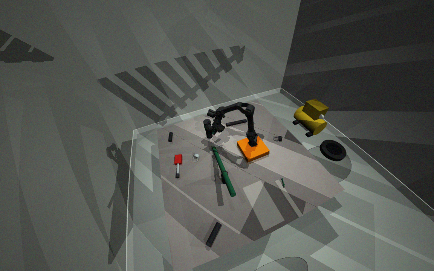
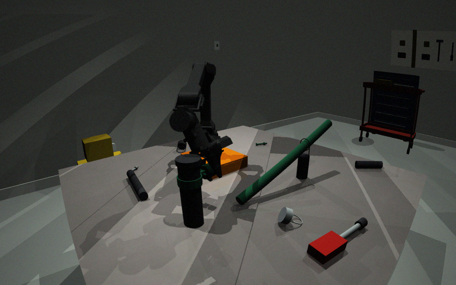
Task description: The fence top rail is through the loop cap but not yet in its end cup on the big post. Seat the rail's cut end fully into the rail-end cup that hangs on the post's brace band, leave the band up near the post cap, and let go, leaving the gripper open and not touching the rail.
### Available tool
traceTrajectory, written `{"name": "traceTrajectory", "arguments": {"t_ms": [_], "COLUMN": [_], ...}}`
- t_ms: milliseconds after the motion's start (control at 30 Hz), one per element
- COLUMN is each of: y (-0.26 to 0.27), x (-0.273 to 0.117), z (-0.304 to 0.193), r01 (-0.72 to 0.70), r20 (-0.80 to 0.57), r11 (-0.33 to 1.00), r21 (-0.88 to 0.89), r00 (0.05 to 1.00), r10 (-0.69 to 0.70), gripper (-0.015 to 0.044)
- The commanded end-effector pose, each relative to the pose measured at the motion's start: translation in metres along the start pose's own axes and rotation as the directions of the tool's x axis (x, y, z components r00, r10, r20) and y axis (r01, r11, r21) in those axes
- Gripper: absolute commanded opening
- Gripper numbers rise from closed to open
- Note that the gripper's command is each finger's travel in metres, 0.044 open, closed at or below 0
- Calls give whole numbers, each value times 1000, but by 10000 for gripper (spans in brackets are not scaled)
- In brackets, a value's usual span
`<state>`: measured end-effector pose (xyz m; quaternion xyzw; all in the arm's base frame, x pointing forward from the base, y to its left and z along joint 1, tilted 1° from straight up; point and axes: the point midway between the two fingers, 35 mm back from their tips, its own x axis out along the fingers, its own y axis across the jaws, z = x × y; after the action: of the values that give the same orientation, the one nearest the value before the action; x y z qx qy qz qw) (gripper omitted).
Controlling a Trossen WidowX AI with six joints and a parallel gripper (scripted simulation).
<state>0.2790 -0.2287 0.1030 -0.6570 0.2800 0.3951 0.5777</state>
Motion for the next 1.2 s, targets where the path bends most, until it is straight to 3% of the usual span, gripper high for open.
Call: {"name": "traceTrajectory", "arguments": {"t_ms": [0, 133, 1167], "y": [1, 0, -21], "x": [0, 1, 12], "z": [-1, -1, -4], "r01": [-5, -5, 15], "r20": [-5, -12, -138], "r11": [1000, 1000, 972], "r21": [3, 16, 236], "r00": [1000, 1000, 990], "r10": [5, 5, 18], "gripper": [85, 0, 0]}}
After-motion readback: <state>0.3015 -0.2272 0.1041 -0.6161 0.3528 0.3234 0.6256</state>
